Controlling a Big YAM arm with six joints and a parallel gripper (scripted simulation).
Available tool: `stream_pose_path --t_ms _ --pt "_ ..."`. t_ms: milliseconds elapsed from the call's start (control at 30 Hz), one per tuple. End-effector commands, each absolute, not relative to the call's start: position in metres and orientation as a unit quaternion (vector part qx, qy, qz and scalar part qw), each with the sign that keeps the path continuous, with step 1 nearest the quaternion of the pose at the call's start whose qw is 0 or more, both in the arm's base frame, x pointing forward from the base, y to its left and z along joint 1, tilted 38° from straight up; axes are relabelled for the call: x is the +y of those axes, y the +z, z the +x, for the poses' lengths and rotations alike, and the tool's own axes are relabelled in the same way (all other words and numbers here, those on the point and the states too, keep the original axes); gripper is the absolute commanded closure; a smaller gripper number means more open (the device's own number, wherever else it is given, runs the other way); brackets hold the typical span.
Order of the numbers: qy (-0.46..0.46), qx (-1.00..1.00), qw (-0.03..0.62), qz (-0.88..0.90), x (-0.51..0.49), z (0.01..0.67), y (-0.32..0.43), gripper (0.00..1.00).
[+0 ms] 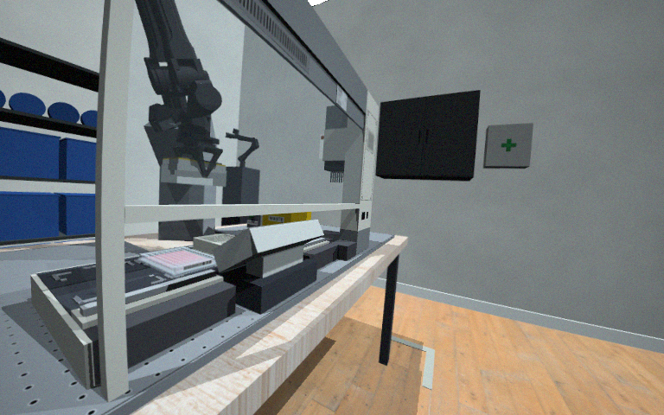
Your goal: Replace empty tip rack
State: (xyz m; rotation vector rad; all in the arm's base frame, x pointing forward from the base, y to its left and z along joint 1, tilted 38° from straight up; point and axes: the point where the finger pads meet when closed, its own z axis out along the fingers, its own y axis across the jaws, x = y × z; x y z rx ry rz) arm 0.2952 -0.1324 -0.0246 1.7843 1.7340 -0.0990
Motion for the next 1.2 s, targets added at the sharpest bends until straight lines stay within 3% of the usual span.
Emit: stream_pose_path --t_ms 0,1167 --pt "-0.038 0.66 0.326 0.675 -0.139 0.299 -0.028 1.0" --pt "-0.039 0.661 0.324 0.676 -0.163 0.313 -0.071 1.0"
